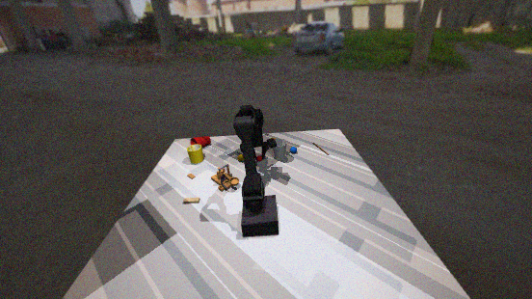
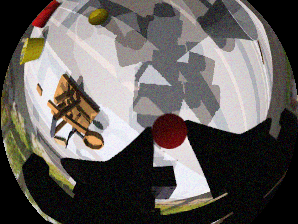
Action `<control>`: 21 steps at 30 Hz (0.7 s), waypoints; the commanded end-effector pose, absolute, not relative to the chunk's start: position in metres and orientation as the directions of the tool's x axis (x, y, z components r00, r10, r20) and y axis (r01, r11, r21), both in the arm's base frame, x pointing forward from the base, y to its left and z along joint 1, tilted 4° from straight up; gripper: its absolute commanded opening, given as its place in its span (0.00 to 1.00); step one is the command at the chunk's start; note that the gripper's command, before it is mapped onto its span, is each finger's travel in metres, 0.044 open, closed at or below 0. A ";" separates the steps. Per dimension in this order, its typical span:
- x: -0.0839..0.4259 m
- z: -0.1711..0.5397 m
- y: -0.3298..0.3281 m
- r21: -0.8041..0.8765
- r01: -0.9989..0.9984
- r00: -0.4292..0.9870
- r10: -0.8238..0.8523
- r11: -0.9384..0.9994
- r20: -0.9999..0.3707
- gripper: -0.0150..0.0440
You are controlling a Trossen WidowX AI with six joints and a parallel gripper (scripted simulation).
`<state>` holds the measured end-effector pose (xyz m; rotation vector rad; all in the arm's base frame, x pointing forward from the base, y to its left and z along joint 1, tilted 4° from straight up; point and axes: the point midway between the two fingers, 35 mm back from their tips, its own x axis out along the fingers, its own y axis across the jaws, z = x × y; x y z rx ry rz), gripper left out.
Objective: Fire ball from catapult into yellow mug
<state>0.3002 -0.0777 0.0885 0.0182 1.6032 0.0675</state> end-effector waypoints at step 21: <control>0.271 0.074 0.033 0.045 -0.407 -0.188 -0.035 0.912 -0.982 0.25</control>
